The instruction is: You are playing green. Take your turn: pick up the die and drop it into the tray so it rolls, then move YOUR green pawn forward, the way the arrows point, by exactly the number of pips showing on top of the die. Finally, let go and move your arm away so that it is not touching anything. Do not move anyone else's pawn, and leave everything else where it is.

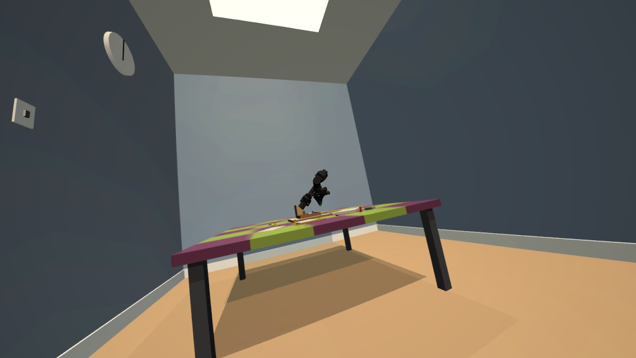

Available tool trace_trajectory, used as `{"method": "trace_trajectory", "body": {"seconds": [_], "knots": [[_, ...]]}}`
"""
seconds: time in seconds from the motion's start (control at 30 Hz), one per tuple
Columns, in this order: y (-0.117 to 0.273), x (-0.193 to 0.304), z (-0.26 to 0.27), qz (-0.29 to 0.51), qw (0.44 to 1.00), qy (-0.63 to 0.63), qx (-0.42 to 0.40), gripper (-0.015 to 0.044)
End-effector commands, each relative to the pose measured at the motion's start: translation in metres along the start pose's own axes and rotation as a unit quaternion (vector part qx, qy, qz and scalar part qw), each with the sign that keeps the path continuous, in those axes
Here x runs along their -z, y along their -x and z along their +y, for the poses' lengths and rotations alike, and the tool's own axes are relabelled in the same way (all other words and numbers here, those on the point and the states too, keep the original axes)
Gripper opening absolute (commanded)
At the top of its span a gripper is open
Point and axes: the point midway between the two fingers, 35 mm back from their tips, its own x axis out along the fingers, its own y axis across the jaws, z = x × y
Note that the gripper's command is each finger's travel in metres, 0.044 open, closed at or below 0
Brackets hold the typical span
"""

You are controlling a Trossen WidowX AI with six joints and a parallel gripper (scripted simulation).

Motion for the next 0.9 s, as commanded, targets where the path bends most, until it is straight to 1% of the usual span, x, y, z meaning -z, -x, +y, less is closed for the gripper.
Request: {"method": "trace_trajectory", "body": {"seconds": [0.0,0.27,0.53,0.87], "knots": [[-0.007,0.012,0.005,-0.001,1.0,-0.001,-0.002,0.0],[-0.018,0.023,0.008,-0.001,1.0,-0.001,-0.003,0.0],[-0.048,0.023,0.009,-0.002,1.0,0.0,-0.003,0.0],[-0.055,0.023,0.009,-0.002,1.0,0.0,-0.003,0.0]]}}
